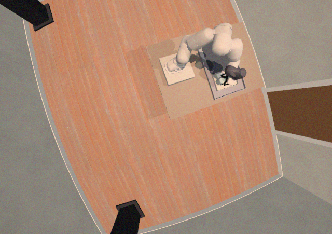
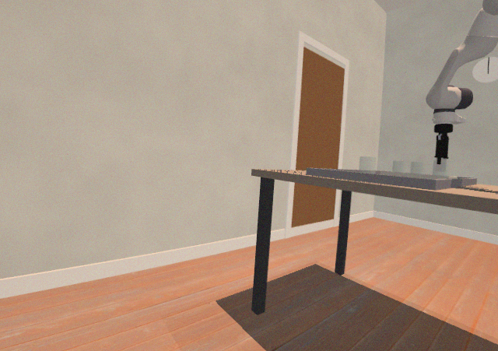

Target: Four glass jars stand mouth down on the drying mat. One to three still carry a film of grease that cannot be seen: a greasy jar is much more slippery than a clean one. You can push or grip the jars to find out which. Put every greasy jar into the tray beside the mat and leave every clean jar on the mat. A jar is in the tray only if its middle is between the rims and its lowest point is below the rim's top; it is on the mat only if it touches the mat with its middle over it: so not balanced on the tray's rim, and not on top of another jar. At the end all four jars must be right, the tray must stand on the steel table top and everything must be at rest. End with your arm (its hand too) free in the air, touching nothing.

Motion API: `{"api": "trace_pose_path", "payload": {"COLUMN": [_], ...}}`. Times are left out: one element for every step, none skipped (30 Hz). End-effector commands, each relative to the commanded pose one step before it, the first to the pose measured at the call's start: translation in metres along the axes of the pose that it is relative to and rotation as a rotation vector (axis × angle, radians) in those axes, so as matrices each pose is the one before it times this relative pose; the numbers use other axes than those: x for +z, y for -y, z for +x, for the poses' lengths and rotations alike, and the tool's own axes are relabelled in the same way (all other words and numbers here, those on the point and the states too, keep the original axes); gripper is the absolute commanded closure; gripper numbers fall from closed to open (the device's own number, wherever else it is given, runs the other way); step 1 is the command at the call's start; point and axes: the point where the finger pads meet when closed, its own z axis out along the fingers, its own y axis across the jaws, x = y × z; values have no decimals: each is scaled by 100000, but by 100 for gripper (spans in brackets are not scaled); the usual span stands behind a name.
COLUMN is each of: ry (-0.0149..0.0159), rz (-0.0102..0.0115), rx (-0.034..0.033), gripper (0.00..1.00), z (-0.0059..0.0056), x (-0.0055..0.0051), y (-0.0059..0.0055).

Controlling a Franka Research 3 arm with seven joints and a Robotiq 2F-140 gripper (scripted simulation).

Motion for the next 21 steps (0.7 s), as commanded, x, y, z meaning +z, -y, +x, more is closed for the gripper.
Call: {"api": "trace_pose_path", "payload": {"ry": [1162, 0, 0, 0, 0, 0, 0, 0, 0, 0, 0, 0, 0, 0, 0, 0, 0, 0, 0, 0, 0], "rz": [710, 0, 0, 0, 0, 0, 0, 0, 0, 0, 0, 0, 0, 0, 0, 0, 0, 0, 0, 0, 0], "rx": [-416, 0, 0, 0, 0, 0, 0, 0, 0, 0, 0, 0, 0, 0, 0, 0, 0, 0, 0, 0, 0], "gripper": [100, 100, 100, 100, 100, 100, 100, 100, 100, 100, 100, 0, 0, 0, 0, 0, 0, 0, 0, 0, 0], "z": [-397, 0, 0, 0, 0, 0, 0, 0, 0, 0, 0, 0, 0, 0, 0, 0, 0, 0, 0, 0, 0], "x": [14, 132, 132, 132, 132, 132, 0, 0, 0, 0, 0, 0, 0, 0, 0, 0, 0, 0, 0, 0, 0], "y": [295, 0, 0, 0, 0, 0, 0, 0, 0, 0, 0, 0, 0, 0, 0, 0, 0, 0, 0, 0, 0]}}
